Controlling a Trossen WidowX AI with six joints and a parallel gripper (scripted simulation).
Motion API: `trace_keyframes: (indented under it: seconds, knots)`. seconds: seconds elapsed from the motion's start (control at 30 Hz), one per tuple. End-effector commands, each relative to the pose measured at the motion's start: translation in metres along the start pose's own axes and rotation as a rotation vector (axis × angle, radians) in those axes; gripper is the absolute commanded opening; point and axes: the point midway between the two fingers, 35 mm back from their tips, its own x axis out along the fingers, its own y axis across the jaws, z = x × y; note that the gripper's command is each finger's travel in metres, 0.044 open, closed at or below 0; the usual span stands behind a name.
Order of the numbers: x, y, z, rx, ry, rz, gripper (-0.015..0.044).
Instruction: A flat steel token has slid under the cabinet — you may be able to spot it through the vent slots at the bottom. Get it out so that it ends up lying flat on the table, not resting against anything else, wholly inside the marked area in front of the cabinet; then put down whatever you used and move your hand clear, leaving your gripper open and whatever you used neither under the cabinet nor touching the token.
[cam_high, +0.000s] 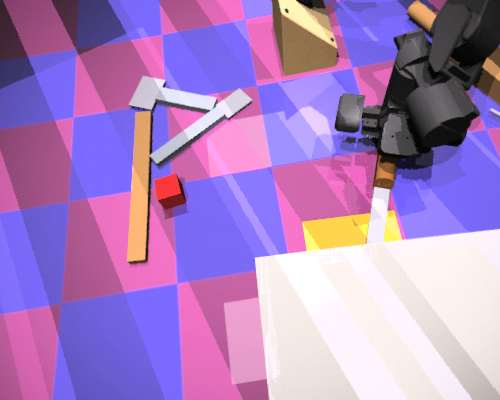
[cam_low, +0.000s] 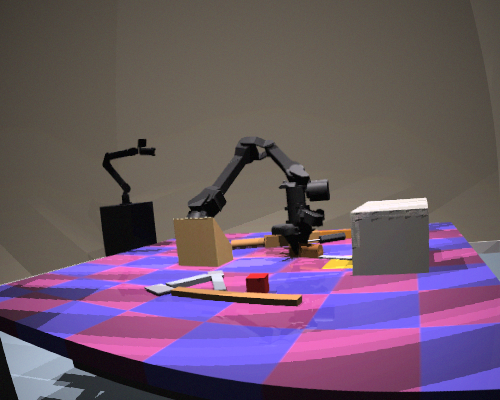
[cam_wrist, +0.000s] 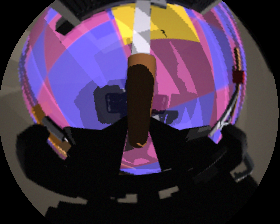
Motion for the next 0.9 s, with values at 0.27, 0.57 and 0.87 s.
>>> trace_keyframes:
  seconds: [0.27, 0.57, 0.87]
  knots:
    - [0.001, 0.000, -0.017, 0.003, 0.002, -0.005, 0.0000]
    - [0.001, 0.001, -0.028, 0.003, 0.002, -0.005, 0.0000]
    - [0.001, 0.002, -0.039, 0.004, 0.002, -0.005, 0.0000]
